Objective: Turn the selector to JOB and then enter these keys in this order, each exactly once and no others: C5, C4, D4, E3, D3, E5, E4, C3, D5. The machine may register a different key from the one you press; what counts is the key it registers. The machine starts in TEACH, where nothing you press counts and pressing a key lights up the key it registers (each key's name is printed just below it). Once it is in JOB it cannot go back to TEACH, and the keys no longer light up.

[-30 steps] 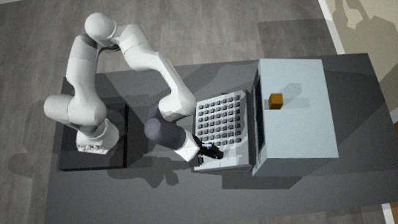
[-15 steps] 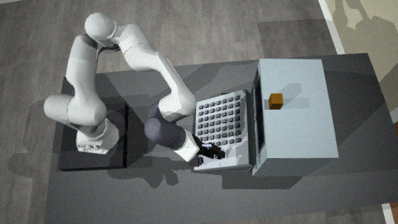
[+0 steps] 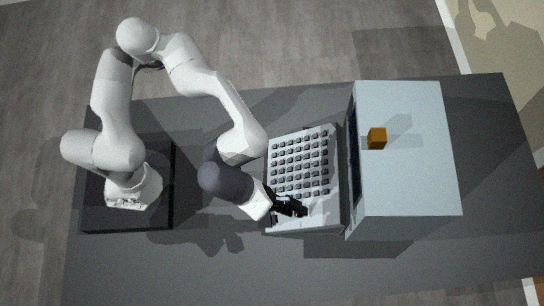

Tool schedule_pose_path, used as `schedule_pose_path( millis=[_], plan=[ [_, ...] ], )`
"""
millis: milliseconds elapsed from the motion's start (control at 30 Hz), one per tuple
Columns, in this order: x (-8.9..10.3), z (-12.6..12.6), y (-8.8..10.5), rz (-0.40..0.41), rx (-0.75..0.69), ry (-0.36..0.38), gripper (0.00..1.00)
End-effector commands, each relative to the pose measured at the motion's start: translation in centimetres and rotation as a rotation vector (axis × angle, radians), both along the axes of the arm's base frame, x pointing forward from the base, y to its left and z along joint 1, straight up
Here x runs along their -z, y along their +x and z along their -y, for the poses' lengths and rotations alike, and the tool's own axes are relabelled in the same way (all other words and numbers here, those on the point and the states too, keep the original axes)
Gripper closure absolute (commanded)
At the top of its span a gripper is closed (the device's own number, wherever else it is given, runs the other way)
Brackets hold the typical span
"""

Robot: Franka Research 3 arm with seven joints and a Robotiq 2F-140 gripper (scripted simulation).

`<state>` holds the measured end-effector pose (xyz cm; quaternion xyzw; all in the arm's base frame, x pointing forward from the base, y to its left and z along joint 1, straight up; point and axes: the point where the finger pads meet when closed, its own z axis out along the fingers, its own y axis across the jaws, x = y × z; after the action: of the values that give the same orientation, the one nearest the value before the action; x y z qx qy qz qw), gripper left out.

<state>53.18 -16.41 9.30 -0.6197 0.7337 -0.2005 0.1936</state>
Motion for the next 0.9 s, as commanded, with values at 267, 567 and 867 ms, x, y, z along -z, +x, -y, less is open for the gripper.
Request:
schedule_pose_path(
  millis=[267, 567, 867],
  plan=[
    [-0.1, 0.1, -0.1, 0.000, 0.005, 0.000, 0.60],
    [-1.6, 0.0, -1.0, 0.000, 0.005, 0.000, 0.60],
    [-3.1, -0.1, -2.0, 0.000, 0.005, 0.000, 0.60]
  ],
)
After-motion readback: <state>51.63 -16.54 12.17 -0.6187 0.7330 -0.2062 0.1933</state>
